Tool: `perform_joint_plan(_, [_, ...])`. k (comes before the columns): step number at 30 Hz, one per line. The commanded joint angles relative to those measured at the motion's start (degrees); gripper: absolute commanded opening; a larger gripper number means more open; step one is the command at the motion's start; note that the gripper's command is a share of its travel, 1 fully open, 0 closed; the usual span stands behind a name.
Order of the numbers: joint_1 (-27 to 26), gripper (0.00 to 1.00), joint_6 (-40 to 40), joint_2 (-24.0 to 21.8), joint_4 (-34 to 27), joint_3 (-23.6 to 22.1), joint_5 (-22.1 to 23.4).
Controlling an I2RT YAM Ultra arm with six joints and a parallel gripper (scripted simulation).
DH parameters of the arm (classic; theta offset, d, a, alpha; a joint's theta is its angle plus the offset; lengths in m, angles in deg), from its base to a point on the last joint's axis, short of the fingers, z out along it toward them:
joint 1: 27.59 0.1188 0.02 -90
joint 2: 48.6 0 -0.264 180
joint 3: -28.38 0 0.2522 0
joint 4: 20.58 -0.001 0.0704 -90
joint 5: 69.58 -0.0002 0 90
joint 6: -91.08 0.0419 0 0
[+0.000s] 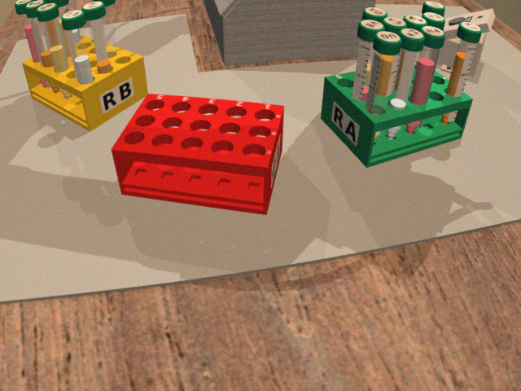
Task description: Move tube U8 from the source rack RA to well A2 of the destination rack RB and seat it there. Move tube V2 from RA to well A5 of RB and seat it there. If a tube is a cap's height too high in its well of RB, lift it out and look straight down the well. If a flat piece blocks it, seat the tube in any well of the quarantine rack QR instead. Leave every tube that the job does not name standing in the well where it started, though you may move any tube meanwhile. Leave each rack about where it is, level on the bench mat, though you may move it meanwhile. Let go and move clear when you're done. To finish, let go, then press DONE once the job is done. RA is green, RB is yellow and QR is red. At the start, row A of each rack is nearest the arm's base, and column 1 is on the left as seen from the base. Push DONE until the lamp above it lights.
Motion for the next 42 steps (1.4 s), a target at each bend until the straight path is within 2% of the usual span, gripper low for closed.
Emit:
perform_joint_plan(1, [0.80, 0.00, 0.60, 0.19, -0.15, 2.21, 0.59])
perform_joint_plan(12, [0.80, 0.00, 0.60, 0.19, -0.15, 2.21, 0.59])
perform_joint_plan(26, [7.20, 0.00, 7.09, 8.52, 1.23, 5.25, 4.01])
perform_joint_plan(29, [7.21, 0.00, 7.14, 8.62, 1.00, 5.36, 4.01])
perform_joint_plan(30, [7.09, 0.00, 7.18, 6.64, 0.40, 5.46, 4.00])
perform_joint_plan(42, [6.92, 0.00, 7.26, 7.39, 0.51, 5.52, 3.83])
